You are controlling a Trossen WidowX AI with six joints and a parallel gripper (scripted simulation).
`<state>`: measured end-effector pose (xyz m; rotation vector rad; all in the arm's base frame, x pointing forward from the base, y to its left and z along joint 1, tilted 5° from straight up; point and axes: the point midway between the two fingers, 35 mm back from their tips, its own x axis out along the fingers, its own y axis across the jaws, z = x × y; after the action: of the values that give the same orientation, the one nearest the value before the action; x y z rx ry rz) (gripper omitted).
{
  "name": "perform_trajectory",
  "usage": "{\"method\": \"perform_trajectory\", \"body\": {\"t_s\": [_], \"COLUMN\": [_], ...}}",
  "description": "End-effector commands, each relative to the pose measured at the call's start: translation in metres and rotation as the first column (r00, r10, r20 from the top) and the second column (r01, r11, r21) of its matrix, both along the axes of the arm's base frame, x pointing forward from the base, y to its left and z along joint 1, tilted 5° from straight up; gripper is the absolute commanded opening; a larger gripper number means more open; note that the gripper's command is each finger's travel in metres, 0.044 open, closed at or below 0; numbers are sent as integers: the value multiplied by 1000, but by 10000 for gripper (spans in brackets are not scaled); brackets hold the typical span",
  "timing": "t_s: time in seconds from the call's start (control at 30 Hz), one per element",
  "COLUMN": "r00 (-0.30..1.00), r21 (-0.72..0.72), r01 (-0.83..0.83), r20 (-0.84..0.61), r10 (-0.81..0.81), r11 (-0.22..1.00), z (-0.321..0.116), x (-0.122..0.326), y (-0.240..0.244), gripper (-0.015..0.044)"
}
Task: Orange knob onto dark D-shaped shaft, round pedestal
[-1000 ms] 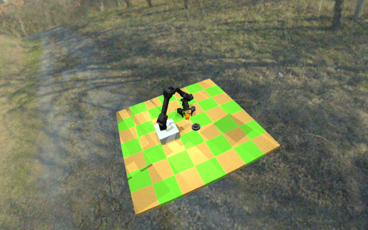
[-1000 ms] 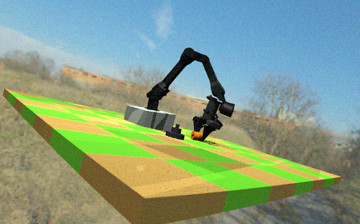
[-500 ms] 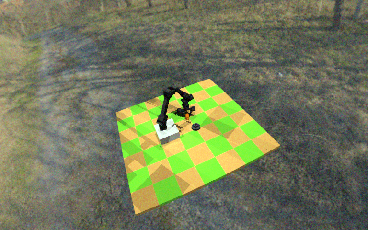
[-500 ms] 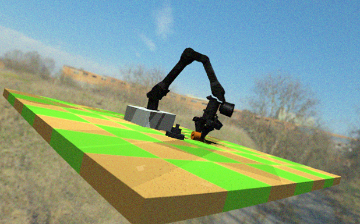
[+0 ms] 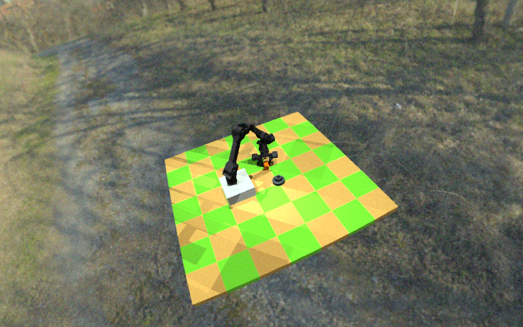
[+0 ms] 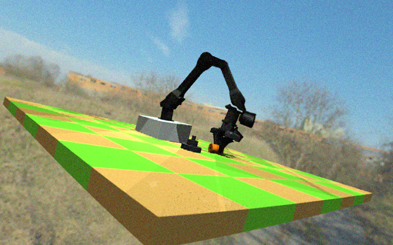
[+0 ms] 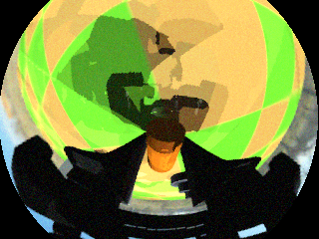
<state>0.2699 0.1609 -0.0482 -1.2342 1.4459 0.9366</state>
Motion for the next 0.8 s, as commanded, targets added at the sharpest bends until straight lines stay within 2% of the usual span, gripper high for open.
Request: {"method": "perform_trajectory", "body": {"t_s": [0.0, 0.77], "r00": [1000, 997], "r21": [41, 419], "r01": [-2, -33], "r20": [6, 81], "r10": [1, -1], "r11": [999, 908], "z": [2, 16], "x": [0, -4], "y": [-2, -23], "gripper": [181, 181]}}
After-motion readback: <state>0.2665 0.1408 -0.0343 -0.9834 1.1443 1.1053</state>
